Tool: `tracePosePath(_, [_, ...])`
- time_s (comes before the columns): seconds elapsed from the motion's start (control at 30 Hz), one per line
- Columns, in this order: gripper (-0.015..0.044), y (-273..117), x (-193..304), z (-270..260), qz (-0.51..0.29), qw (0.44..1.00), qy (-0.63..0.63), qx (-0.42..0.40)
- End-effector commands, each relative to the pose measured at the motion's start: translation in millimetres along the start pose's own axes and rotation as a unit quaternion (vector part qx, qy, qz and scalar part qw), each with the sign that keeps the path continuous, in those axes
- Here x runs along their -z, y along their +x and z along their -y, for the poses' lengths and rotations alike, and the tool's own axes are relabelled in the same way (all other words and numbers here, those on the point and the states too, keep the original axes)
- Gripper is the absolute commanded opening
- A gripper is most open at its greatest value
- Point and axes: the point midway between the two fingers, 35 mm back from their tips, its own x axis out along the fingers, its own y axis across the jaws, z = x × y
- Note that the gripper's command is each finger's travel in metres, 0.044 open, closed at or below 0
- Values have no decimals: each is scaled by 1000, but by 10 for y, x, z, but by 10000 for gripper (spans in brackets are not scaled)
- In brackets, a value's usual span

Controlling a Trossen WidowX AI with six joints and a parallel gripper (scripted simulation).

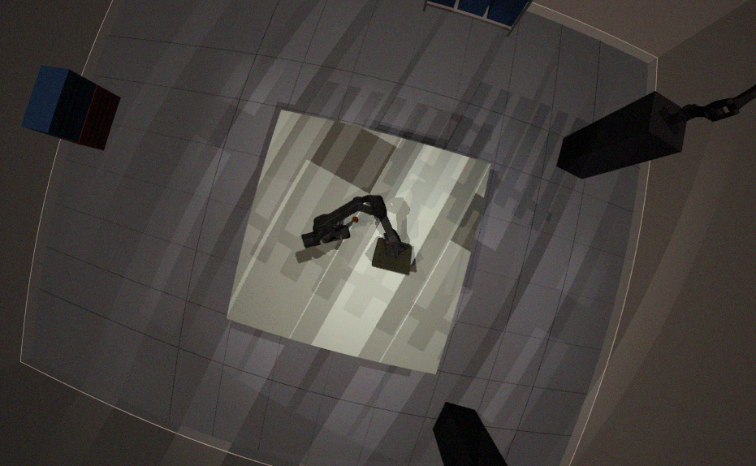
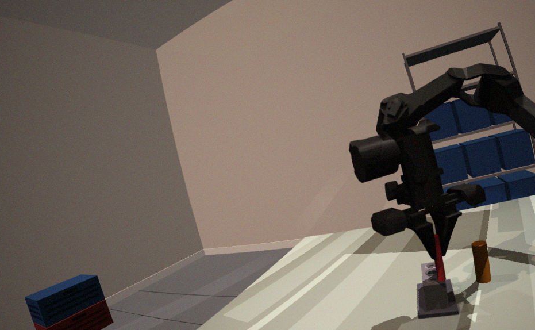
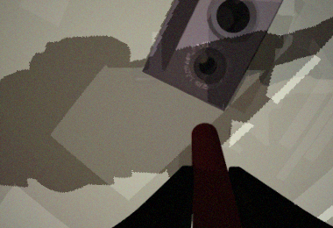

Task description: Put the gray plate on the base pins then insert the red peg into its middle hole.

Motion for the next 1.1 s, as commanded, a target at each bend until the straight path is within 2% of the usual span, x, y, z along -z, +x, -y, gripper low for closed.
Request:
tracePosePath(0.0, [0,-38,-167,4,3,1000,5,-7])
tracePosePath(0.5, [0,-18,-602,145,10,1000,9,-2])
tracePosePath(1.07, [0,-15,-615,153,11,1000,9,-2])
